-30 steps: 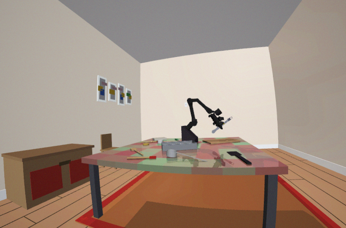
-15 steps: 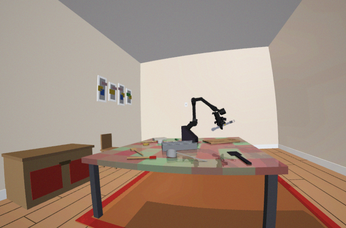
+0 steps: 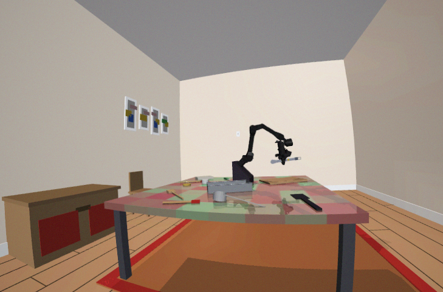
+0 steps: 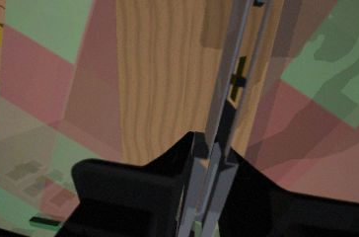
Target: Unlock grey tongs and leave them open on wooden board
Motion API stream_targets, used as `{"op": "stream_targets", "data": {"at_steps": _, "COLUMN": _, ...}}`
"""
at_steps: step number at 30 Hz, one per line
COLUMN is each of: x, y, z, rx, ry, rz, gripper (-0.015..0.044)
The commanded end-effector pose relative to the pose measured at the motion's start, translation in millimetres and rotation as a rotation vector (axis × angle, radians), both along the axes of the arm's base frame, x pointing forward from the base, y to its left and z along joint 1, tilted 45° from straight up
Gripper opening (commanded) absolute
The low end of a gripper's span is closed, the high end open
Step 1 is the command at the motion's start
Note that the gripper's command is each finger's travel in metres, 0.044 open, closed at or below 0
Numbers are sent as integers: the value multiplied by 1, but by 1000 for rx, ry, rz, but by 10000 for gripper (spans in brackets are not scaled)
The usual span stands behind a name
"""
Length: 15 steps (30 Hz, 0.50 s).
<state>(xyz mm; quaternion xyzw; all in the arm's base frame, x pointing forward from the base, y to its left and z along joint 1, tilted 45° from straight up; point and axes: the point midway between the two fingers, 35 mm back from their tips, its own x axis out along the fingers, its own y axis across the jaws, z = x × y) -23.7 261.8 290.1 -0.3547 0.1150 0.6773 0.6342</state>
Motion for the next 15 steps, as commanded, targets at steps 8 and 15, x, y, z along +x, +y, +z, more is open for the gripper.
{"op": "stream_targets", "data": {"at_steps": 8, "x": -1, "y": -6, "z": 10, "rx": -93, "ry": -78, "rz": -29, "gripper": -150}}
{"op": "stream_targets", "data": {"at_steps": 15, "x": -1, "y": -5, "z": 10, "rx": -93, "ry": -78, "rz": -29, "gripper": -150}}
